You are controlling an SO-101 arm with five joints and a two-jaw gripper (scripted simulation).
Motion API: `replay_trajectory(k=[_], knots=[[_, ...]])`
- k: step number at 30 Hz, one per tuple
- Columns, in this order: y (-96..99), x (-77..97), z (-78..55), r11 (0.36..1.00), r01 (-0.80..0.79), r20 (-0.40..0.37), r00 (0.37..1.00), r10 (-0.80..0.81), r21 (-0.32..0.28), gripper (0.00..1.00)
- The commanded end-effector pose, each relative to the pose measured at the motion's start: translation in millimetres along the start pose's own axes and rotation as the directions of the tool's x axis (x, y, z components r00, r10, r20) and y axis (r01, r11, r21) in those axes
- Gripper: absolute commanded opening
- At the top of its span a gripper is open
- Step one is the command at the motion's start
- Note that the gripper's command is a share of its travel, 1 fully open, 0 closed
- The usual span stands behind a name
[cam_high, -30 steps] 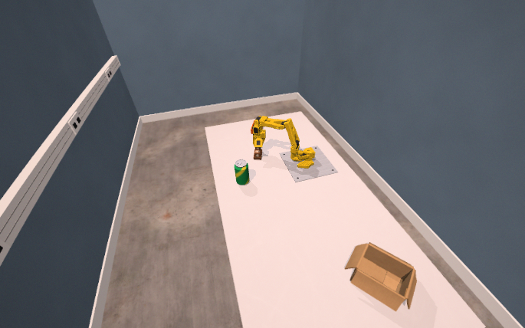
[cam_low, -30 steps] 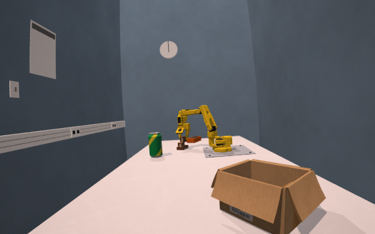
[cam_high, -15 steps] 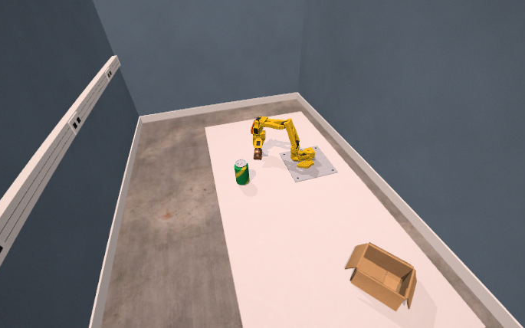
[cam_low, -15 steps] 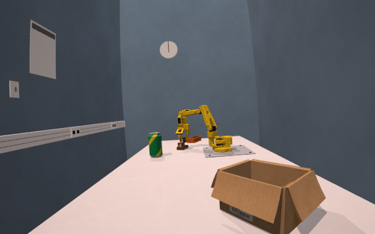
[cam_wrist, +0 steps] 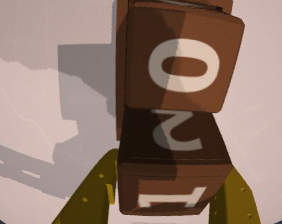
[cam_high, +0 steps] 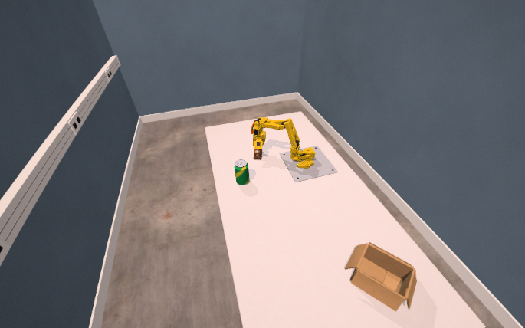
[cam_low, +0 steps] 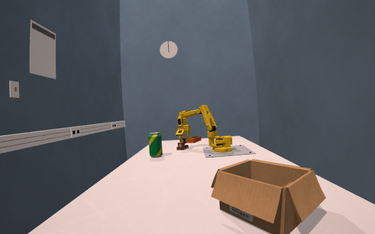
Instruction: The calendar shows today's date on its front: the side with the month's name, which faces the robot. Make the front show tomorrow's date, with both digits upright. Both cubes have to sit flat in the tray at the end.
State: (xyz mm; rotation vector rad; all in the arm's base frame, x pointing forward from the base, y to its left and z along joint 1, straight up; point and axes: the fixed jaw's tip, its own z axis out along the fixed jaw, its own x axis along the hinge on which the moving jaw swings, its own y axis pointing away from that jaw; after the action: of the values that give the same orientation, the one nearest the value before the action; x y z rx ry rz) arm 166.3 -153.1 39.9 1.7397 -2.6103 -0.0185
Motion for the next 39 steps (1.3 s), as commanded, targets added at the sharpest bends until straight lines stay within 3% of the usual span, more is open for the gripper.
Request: replay_trajectory(k=[1,39], knots=[[0.4,1.9,0.7,1.000,-0.001,-0.002,1.000,0.001,0.011,0.00],[0.6,1.6,12.9,1.000,-0.001,-0.002,1.000,0.001,0.011,0.00]])
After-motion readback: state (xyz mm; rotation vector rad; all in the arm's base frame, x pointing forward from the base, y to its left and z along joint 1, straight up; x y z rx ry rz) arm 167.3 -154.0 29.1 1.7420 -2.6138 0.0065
